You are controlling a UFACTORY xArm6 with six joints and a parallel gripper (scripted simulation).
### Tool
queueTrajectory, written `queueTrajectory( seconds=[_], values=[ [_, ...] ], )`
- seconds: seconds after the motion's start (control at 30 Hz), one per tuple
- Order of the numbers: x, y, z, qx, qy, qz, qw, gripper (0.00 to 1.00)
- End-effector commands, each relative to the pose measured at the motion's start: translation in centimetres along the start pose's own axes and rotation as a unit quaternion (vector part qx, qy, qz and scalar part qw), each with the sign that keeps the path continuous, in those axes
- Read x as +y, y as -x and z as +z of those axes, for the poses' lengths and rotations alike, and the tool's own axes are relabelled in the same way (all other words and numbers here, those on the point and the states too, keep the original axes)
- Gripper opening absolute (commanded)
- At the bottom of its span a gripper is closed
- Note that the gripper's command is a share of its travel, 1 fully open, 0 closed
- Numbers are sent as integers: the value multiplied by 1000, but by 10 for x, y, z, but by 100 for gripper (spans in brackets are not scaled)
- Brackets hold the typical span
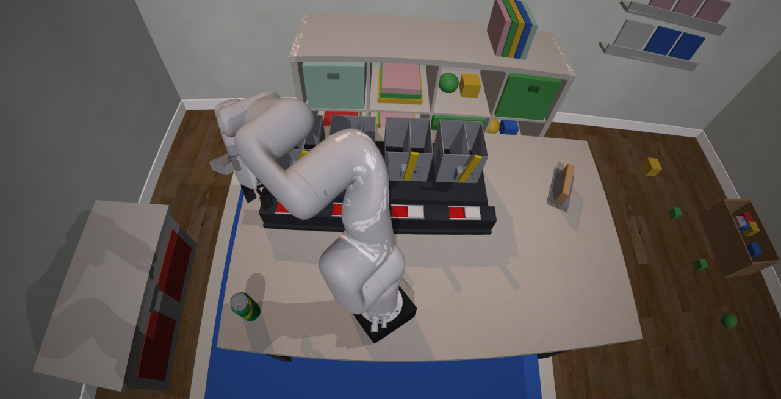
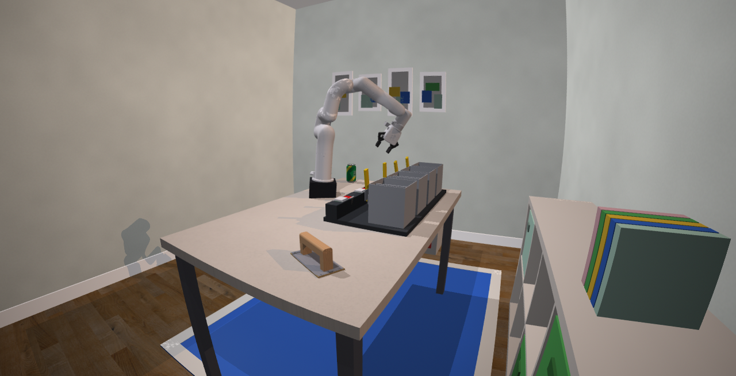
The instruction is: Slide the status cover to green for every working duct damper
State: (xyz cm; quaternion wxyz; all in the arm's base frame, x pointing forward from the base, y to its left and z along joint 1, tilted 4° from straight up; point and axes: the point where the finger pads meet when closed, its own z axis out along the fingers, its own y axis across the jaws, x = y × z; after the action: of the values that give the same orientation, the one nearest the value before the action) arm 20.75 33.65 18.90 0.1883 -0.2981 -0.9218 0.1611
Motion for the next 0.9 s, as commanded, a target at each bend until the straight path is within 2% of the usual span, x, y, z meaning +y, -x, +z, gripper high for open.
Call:
queueTrajectory(
  seconds=[0.0,0.6,0.7,0.8,0.87],
  values=[
    [0,0,-2,0,2,-1,1000,100],
    [0,1,-2,0,3,1,1000,100],
    [-6,12,-4,5,8,24,1000,100],
    [-22,41,-6,17,20,81,996,100],
    [-27,49,-7,21,24,100,995,100]
  ],
)
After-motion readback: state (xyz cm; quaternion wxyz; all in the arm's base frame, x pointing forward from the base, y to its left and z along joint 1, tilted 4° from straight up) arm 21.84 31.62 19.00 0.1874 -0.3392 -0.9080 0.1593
